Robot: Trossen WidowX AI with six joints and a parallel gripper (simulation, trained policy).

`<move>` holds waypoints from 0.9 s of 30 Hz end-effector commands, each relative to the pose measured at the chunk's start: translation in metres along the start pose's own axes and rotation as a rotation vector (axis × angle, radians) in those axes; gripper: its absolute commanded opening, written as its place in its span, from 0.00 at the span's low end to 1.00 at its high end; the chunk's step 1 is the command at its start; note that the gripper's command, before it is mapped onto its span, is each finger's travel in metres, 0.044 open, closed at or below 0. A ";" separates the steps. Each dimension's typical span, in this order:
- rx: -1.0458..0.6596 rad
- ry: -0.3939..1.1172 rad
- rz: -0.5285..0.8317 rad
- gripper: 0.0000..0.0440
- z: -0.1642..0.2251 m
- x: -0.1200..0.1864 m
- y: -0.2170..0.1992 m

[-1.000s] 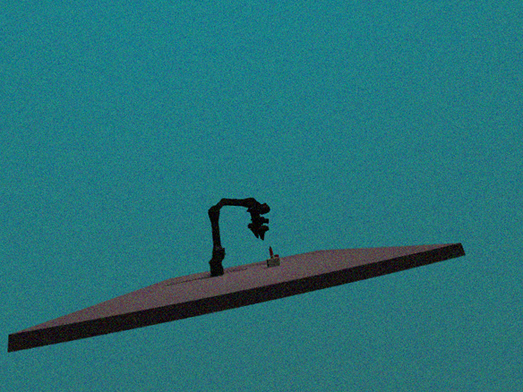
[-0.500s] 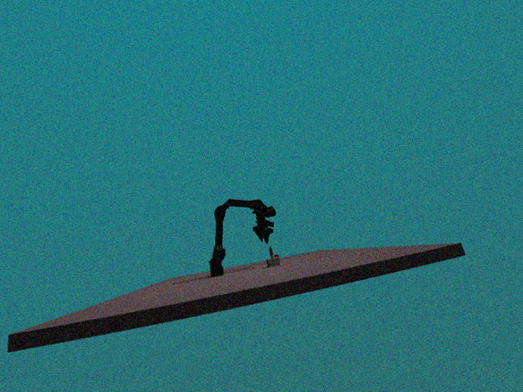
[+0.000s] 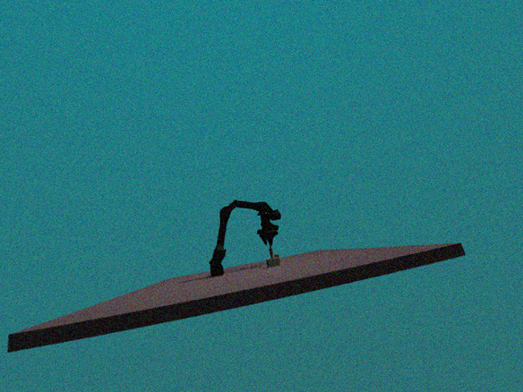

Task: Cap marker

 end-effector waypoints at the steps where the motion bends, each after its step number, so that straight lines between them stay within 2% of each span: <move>1: 0.004 0.014 0.021 0.75 -0.006 -0.004 -0.003; 27: 0.065 0.089 0.147 0.68 -0.034 -0.042 -0.024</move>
Point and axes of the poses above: the point midway between the two fingers, 35 mm back from their tips, its own x axis back along the fingers, its own y axis across the jaws, z = x × y, the point moved 10 cm from there along x, back along the fingers, and after that the axes turned 6 degrees about -x, right-handed, at the moved point
